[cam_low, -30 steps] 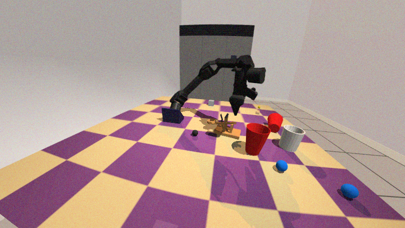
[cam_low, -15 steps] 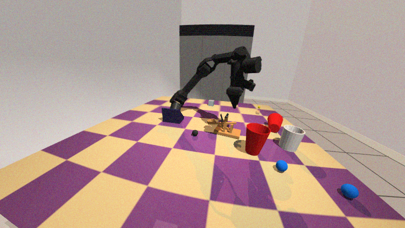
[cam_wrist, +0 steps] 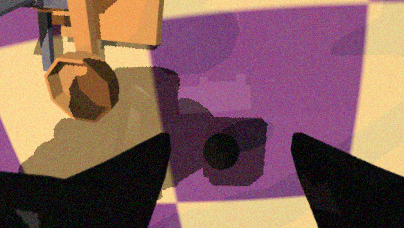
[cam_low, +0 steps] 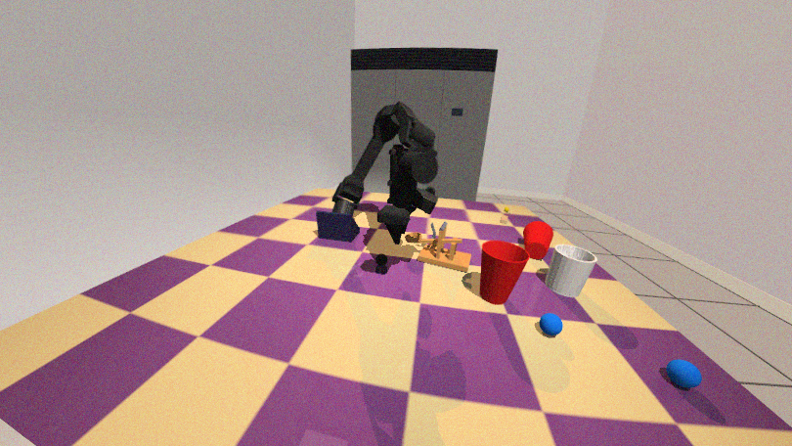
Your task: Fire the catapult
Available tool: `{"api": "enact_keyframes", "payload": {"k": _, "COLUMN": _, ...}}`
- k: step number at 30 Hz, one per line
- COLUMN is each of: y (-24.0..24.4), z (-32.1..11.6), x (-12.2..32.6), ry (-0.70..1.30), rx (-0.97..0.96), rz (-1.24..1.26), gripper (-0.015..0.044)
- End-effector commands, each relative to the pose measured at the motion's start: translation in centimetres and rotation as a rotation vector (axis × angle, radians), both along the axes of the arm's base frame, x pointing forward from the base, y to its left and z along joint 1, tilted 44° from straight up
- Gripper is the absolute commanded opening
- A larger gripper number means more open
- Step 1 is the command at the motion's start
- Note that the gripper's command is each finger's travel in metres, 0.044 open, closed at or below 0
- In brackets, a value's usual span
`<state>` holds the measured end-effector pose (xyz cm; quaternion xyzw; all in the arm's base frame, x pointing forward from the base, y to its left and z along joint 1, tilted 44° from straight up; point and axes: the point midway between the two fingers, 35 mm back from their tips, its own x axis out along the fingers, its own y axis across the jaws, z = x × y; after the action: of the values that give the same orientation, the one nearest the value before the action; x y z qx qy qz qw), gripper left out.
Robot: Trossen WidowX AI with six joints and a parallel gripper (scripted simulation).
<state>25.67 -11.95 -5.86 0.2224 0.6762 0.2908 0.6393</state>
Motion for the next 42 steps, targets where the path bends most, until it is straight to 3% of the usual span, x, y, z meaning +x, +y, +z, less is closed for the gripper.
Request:
{"api": "enact_keyframes", "payload": {"k": 1, "y": 1.1, "z": -1.4, "x": -4.4, "ry": -0.026, "rx": 0.011, "rz": 0.054, "gripper": 0.03}}
{"api": "enact_keyframes", "payload": {"k": 42, "y": 5.1, "z": -5.4, "x": -5.6, "ry": -0.031, "rx": 0.017, "rz": 0.062, "gripper": 0.03}}
